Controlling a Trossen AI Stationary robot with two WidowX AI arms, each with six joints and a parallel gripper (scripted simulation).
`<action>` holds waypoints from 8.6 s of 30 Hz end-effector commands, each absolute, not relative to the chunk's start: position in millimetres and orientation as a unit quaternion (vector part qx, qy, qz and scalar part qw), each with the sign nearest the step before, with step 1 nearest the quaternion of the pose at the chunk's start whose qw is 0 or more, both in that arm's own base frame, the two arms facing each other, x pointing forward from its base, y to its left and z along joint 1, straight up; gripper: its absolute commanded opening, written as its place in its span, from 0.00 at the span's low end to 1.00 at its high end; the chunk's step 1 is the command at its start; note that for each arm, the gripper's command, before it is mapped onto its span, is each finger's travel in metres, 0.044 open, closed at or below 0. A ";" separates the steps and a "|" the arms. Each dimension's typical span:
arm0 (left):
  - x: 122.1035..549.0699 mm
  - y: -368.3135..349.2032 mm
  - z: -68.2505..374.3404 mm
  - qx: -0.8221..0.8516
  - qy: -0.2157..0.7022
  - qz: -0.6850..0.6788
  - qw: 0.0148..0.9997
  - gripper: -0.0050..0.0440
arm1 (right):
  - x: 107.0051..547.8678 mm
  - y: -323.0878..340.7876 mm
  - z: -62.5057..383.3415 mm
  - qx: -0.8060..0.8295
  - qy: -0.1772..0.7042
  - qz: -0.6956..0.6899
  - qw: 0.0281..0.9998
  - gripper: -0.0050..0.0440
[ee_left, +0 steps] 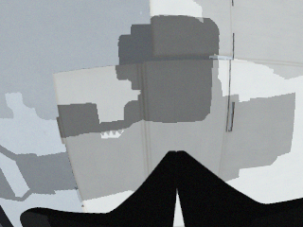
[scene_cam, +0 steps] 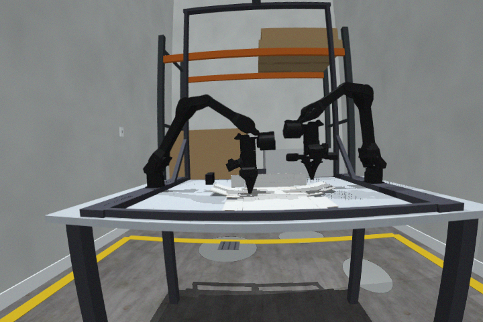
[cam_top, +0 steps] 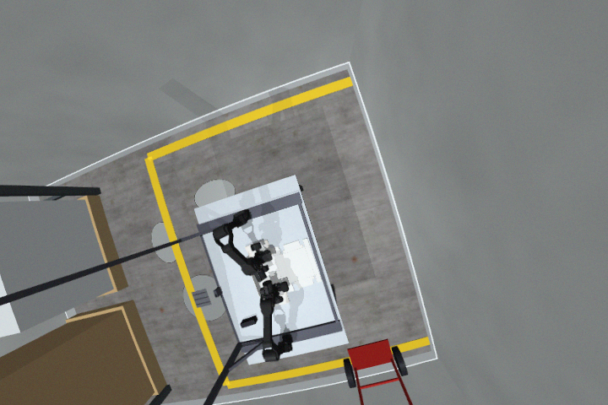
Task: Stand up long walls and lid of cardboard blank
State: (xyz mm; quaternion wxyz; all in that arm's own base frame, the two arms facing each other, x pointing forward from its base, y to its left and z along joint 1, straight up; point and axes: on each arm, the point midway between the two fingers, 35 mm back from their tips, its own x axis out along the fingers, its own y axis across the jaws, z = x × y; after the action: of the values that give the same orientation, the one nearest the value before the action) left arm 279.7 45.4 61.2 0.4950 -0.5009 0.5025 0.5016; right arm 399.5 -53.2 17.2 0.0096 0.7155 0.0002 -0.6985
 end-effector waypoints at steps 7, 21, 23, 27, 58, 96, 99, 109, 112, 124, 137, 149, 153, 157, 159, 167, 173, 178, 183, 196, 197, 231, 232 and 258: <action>283.5 45.7 78.0 -0.507 0.497 0.494 0.502 0.10 | 396.4 -53.1 12.2 0.715 0.000 -0.699 0.009 0.31; 283.3 48.9 76.0 -0.504 0.496 0.496 0.504 0.19 | 401.5 -55.1 24.3 0.737 0.007 -0.675 0.021 0.41; 284.8 52.5 75.5 -0.495 0.504 0.487 0.514 0.29 | 401.7 -58.2 26.5 0.738 0.035 -0.672 0.052 0.51; 286.6 55.6 75.2 -0.476 0.521 0.468 0.532 0.39 | 400.4 -62.1 28.3 0.731 0.083 -0.669 0.105 0.61; 306.3 88.2 71.5 -0.252 0.655 0.247 0.668 0.83 | 382.7 -95.6 48.7 0.488 0.498 -0.471 0.540 0.84; 324.2 122.3 65.3 -0.002 0.700 0.000 0.714 0.83 | 358.6 -123.5 68.0 -0.010 0.697 -0.005 0.717 0.84; 324.9 122.2 65.3 -0.002 0.700 0.000 0.714 0.83 | 358.6 -123.5 68.0 -0.010 0.697 -0.005 0.717 0.84; 331.8 121.4 27.0 -0.014 0.700 -0.013 0.714 0.83 | 352.4 -123.5 29.1 0.003 0.697 0.007 0.717 0.84; 332.1 121.2 27.0 -0.014 0.699 -0.013 0.714 0.83 | 352.1 -123.4 29.1 0.003 0.697 0.007 0.717 0.84; 333.0 121.0 27.1 -0.014 0.699 -0.013 0.714 0.83 | 351.2 -123.2 29.1 0.003 0.697 0.007 0.717 0.84; 333.5 114.2 24.9 -0.015 0.699 -0.013 0.714 0.68 | 350.8 -116.5 26.8 0.003 0.697 0.008 0.717 0.69; 333.4 111.5 21.4 -0.015 0.700 -0.013 0.714 0.68 | 351.0 -114.0 23.2 0.003 0.697 0.008 0.717 0.69; 333.4 110.7 20.5 -0.015 0.700 -0.013 0.714 0.68 | 351.2 -111.4 22.2 0.003 0.697 0.008 0.717 0.69; 333.3 109.3 20.0 -0.015 0.700 -0.013 0.714 0.68 | 351.3 -110.5 21.7 0.003 0.697 0.008 0.717 0.69; 333.2 108.1 19.5 -0.015 0.700 -0.013 0.714 0.68 | 351.3 -110.0 21.2 0.003 0.697 0.008 0.717 0.69; 333.8 108.1 19.5 -0.015 0.698 -0.010 0.716 0.68 | 350.8 -108.9 20.0 0.004 0.697 0.007 0.717 0.69; 333.9 106.5 18.6 -0.007 0.699 -0.003 0.715 0.68 | 350.8 -107.4 19.1 -0.004 0.698 -0.001 0.716 0.69; 334.1 103.2 18.0 0.021 0.699 0.026 0.715 0.68 | 350.8 -104.2 18.4 -0.032 0.697 -0.030 0.716 0.69; 334.3 102.3 17.2 0.027 0.698 0.035 0.715 0.68 | 350.4 -102.7 17.4 -0.038 0.696 -0.037 0.716 0.69; 334.3 101.7 16.1 0.026 0.698 0.035 0.715 0.68 | 350.5 -102.1 16.2 -0.037 0.696 -0.037 0.716 0.69; 334.3 101.7 16.2 0.026 0.698 0.035 0.715 0.68 | 350.5 -102.1 16.4 -0.037 0.696 -0.037 0.716 0.69; 337.2 66.1 16.9 0.070 0.695 0.081 0.711 0.68 | 347.8 -66.8 17.5 -0.081 0.693 -0.081 0.712 0.69; 337.3 64.4 17.1 0.070 0.695 0.081 0.711 0.68 | 347.7 -65.1 17.6 -0.081 0.693 -0.081 0.712 0.69; 338.3 28.0 19.1 0.110 0.690 0.125 0.705 0.68 | 347.2 -28.9 20.1 -0.121 0.685 -0.124 0.707 0.69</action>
State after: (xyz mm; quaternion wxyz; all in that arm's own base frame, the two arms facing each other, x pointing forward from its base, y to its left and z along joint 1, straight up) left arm 334.6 39.4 25.6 0.7038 0.1137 0.6885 0.1331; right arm 343.2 -40.2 25.8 0.7054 -0.1240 0.6857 -0.1295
